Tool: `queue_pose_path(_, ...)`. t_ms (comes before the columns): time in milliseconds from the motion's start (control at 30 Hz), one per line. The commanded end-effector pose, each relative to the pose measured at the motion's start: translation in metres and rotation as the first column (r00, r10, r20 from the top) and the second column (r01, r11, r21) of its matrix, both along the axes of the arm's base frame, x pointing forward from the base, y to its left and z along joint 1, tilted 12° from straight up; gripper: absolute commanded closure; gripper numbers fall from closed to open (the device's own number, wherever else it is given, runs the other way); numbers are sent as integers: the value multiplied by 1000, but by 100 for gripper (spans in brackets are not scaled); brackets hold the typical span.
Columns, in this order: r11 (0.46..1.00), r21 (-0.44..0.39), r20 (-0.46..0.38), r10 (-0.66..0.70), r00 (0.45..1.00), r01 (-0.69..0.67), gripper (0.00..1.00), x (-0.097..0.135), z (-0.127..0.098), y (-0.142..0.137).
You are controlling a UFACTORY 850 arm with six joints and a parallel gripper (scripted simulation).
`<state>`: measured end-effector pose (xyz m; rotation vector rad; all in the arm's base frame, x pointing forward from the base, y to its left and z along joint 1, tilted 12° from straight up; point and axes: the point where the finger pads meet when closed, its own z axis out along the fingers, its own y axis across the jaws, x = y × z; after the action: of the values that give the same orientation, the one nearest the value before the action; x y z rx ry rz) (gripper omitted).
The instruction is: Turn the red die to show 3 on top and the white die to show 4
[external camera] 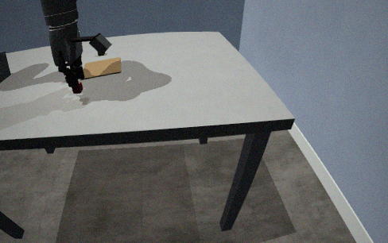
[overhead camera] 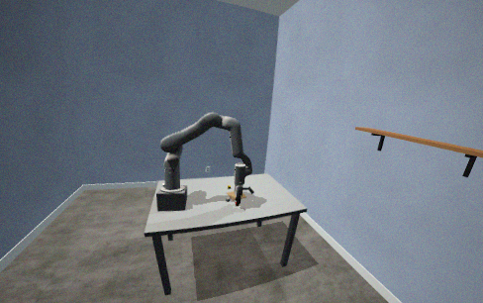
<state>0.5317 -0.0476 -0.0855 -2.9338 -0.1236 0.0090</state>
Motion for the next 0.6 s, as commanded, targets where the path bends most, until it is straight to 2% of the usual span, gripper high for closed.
queue_pose_path(0,1000,0,2,0,1000,0,58,1,1,0)
queue_pose_path(567,1000,0,2,0,1000,0,58,1,-15,3)
